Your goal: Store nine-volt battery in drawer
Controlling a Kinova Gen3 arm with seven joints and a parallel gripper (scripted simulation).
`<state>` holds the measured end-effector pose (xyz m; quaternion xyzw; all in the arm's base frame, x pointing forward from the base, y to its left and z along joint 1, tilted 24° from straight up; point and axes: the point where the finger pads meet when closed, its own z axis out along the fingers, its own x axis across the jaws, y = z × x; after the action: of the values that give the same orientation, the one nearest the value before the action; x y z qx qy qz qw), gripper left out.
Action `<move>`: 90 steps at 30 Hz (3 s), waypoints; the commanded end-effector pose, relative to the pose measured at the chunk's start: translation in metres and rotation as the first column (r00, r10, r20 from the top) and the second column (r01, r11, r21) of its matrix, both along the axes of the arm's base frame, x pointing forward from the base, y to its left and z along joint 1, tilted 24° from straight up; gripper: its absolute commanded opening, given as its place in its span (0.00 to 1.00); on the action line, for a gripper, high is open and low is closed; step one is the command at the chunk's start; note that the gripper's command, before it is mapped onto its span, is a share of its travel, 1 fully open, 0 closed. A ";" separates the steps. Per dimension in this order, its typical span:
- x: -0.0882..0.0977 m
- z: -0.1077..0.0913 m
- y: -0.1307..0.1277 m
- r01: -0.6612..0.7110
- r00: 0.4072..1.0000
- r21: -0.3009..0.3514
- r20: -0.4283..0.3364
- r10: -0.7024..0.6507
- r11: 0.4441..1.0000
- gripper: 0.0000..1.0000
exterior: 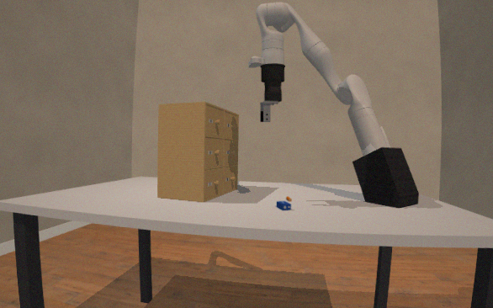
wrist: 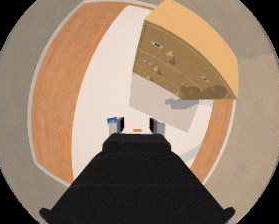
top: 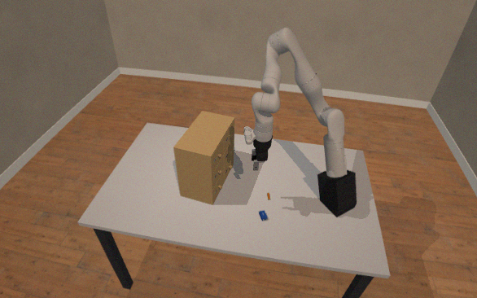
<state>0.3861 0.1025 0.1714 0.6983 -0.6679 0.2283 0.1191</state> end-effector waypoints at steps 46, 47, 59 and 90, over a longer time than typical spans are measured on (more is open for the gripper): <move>-0.138 0.136 -0.083 0.188 0.971 0.165 0.113 -0.208 0.968 1.00; -0.140 0.136 -0.083 0.190 0.971 0.168 0.115 -0.211 0.967 1.00; -0.143 0.137 -0.084 0.192 0.970 0.171 0.117 -0.214 0.966 1.00; -0.143 0.137 -0.084 0.192 0.970 0.171 0.117 -0.214 0.966 1.00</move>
<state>0.2432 0.0182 0.3085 0.6163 -0.7586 0.2073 0.0412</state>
